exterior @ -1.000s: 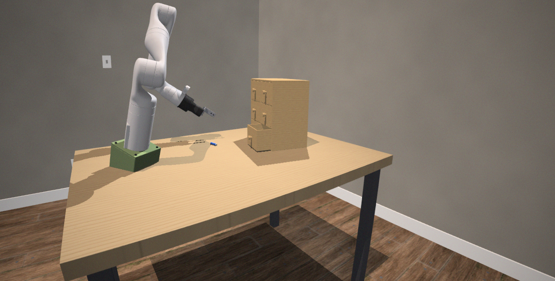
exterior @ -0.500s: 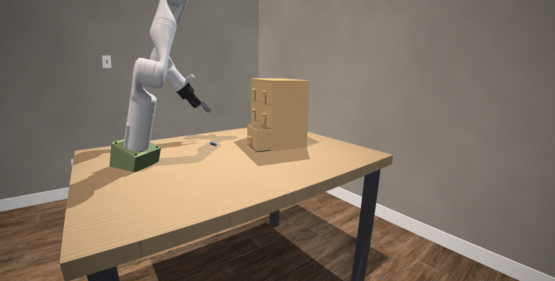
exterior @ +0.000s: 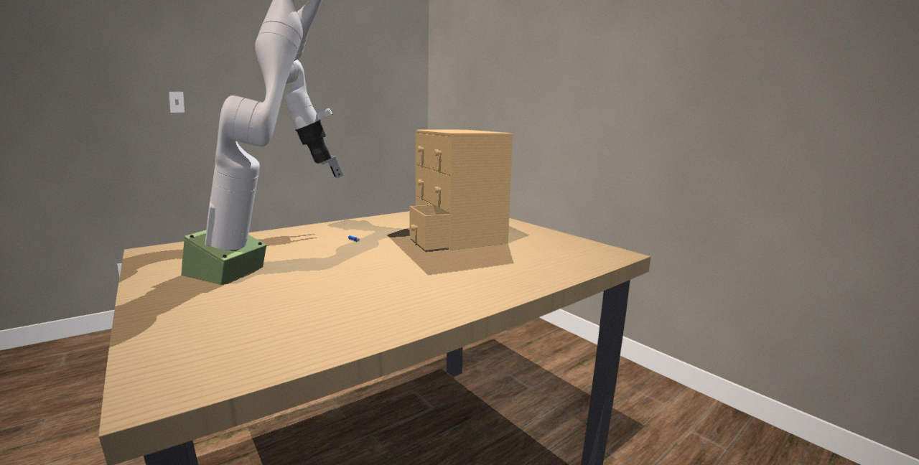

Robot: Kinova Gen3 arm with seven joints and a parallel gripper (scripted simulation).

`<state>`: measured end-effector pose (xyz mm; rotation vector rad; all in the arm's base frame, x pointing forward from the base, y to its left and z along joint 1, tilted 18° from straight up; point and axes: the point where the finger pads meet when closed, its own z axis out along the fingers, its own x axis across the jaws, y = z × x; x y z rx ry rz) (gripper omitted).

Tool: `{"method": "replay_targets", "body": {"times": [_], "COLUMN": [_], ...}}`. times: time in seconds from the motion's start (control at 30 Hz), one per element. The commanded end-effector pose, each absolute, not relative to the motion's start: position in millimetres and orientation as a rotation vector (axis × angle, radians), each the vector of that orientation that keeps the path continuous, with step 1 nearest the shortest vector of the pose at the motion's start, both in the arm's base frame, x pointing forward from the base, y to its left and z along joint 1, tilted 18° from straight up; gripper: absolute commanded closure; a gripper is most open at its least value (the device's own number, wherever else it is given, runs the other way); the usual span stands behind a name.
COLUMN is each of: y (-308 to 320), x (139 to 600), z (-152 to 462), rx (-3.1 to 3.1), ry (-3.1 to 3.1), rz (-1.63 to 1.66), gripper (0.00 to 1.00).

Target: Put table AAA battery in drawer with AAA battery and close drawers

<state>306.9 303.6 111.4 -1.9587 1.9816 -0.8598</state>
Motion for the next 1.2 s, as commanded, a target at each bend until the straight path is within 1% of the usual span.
{"method": "replay_targets", "body": {"times": [0.0, 0.67, 1.17], "y": [306.1, 312.4, 313.5], "x": [313.7, 293.5, 290.0], "z": [124.8, 143.1, 146.1], "rx": [-1.937, -2.075, -2.096], "ry": [2.045, 2.258, 2.293], "rz": [-0.798, -0.535, -0.486], "gripper": [0.33, 0.33, 0.33]}}
